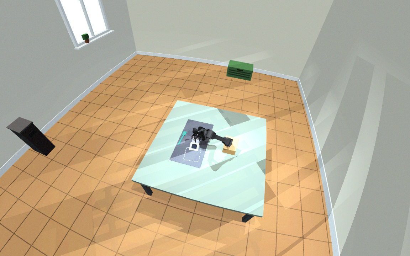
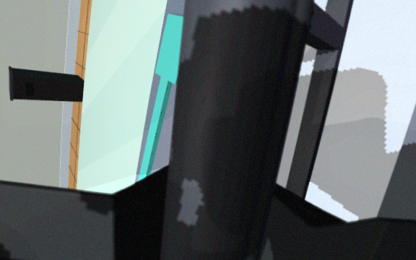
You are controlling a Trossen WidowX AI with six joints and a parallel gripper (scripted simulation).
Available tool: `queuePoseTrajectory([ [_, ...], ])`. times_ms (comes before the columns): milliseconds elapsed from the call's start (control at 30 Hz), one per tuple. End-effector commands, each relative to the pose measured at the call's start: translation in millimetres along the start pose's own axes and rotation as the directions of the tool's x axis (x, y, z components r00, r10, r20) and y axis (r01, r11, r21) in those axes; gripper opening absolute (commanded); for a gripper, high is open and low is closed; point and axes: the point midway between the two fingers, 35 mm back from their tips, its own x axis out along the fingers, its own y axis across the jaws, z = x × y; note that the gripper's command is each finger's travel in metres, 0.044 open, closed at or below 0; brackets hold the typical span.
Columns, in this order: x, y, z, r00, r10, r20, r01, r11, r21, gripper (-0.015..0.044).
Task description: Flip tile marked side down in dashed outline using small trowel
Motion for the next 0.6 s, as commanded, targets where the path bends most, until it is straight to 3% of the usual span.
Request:
queuePoseTrajectory([
  [0,-5,10,5,0.999,0.017,-0.029,-0.016,0.999,0.039,0.0000],
  [567,-27,36,-15,0.999,0.017,-0.035,-0.016,0.999,0.046,0.0000],
])
